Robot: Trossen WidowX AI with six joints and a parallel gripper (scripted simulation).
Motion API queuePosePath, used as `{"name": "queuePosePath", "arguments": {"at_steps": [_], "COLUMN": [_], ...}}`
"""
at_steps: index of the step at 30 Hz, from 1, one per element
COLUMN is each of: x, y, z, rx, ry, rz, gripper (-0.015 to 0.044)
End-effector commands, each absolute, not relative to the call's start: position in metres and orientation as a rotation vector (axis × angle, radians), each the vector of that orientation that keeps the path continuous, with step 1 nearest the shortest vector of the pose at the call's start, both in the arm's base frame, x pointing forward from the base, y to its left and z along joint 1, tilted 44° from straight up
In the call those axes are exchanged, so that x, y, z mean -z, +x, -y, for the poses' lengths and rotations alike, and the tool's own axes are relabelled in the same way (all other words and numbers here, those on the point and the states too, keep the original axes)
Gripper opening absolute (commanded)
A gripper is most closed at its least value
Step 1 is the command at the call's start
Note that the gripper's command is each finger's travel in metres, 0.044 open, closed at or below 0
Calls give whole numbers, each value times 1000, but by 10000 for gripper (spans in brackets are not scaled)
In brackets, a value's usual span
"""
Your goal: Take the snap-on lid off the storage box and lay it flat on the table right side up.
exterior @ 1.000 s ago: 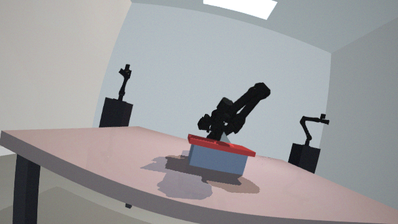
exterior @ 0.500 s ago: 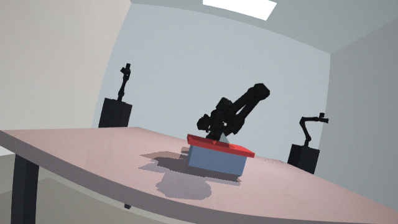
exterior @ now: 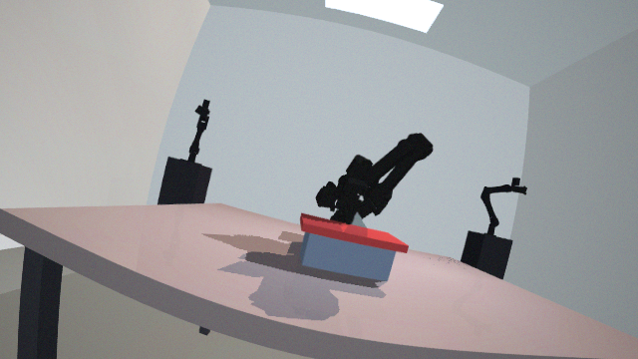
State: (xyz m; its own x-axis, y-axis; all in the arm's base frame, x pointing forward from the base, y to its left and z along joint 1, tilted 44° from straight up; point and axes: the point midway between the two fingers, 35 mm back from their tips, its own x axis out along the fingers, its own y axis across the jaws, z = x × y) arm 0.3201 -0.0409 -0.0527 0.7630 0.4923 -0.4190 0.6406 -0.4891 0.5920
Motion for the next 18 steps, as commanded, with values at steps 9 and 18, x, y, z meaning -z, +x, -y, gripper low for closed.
{"name": "queuePosePath", "arguments": {"at_steps": [9,18], "x": [50,49], "y": [320,320], "z": [44,45], "rx": [241,241], "ry": [2184,2184], "rz": [-840,-840], "gripper": [0,0]}}
